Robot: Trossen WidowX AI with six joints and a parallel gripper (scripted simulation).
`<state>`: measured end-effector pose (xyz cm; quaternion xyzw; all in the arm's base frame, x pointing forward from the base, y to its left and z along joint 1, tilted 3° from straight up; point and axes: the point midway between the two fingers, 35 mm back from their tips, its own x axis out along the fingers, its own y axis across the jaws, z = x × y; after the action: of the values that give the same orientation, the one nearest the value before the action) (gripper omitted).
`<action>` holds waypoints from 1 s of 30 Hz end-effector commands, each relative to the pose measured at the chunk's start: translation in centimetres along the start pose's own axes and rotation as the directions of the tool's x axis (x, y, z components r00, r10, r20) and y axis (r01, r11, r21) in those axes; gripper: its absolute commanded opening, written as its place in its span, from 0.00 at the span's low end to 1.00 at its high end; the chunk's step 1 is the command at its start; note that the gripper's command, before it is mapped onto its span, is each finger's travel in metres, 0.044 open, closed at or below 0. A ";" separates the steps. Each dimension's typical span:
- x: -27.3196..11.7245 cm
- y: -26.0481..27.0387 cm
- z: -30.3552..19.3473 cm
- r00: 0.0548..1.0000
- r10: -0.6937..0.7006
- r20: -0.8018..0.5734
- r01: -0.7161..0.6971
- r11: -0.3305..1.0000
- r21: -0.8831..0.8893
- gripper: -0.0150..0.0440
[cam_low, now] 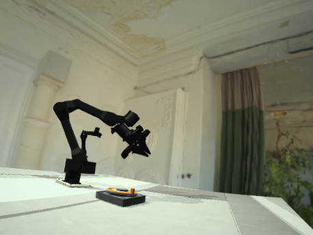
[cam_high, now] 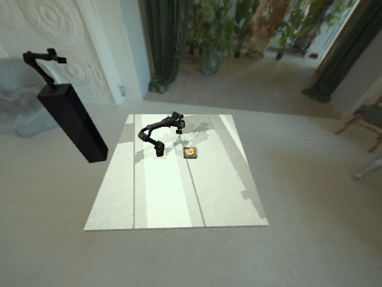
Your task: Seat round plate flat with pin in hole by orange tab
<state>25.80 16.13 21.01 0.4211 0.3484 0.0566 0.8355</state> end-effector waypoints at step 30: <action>3.7 -17.6 14.3 0.593 -0.708 -0.384 0.499 0.697 -0.515 0.25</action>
<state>34.07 -3.18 12.90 0.0812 0.6784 -0.0582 0.7279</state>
